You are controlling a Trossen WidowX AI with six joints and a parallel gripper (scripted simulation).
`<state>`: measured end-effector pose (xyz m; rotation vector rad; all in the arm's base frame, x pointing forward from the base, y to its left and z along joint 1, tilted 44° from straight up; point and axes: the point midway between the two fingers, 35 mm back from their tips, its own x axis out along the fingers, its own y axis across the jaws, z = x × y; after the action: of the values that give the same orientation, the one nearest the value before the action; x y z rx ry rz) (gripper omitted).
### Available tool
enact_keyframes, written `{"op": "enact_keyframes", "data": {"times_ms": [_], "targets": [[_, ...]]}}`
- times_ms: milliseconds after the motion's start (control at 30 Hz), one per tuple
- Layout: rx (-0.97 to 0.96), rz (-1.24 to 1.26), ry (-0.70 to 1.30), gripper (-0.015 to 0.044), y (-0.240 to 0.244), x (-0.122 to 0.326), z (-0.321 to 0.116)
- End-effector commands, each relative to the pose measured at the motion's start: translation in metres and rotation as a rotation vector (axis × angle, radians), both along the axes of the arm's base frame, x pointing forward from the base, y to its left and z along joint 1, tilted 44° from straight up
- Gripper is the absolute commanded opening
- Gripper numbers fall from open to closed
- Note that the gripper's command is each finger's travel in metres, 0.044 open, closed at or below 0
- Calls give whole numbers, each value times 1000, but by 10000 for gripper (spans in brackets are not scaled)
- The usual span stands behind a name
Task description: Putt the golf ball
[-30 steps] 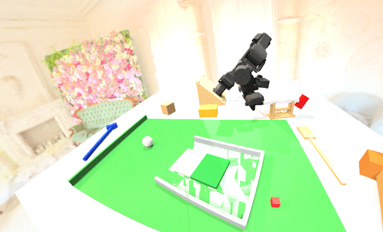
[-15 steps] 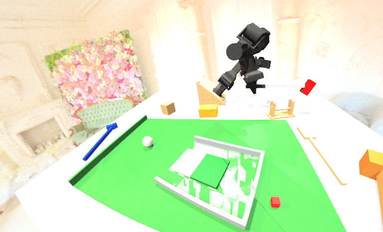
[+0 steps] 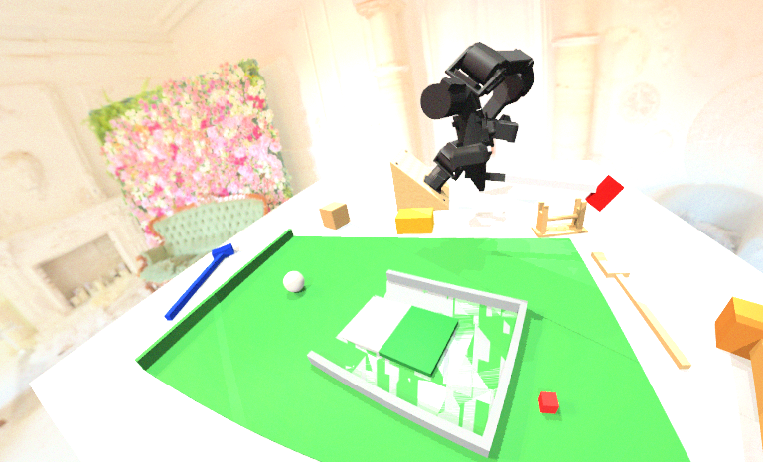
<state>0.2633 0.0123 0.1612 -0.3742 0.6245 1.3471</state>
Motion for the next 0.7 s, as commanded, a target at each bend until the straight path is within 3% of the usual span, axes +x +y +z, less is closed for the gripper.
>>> {"op": "enact_keyframes", "data": {"times_ms": [0, 667], "targets": [[-18, -93, 94, 0, -24, 11, -12], [-40, -530, 567, 0, -131, 24, -84]]}}
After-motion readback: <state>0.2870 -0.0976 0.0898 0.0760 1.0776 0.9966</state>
